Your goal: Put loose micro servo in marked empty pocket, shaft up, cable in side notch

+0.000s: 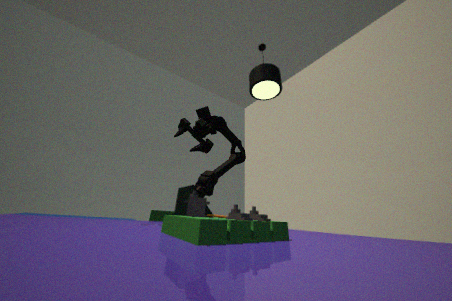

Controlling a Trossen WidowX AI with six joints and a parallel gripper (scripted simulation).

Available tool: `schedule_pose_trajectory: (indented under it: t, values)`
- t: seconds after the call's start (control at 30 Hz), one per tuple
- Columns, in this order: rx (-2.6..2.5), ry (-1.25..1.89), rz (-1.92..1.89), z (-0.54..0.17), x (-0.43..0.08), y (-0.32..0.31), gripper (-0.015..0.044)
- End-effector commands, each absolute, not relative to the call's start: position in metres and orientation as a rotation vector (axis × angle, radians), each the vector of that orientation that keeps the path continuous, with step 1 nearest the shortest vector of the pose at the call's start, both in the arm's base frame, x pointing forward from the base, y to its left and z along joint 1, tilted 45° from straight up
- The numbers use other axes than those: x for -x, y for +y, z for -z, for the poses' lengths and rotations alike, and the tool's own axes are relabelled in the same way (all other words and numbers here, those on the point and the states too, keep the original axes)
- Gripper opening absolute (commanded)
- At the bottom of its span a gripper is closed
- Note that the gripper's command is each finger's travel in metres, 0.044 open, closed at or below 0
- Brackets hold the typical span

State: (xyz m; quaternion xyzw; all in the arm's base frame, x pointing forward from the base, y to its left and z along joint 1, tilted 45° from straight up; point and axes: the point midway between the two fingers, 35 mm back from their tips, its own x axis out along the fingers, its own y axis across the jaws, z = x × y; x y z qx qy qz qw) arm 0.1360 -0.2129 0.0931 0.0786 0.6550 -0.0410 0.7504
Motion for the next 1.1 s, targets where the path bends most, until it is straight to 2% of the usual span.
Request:
schedule_pose_trajectory:
  t: [0.0, 0.53, 1.07]
  values:
    - [-0.117, 1.432, -0.080, -0.081, -0.149, -0.199, 0.0440]
    - [0.082, 1.350, -0.633, -0.047, -0.190, -0.147, 0.0440]
    - [0.243, 1.128, -1.159, -0.019, -0.214, -0.084, 0.0440]
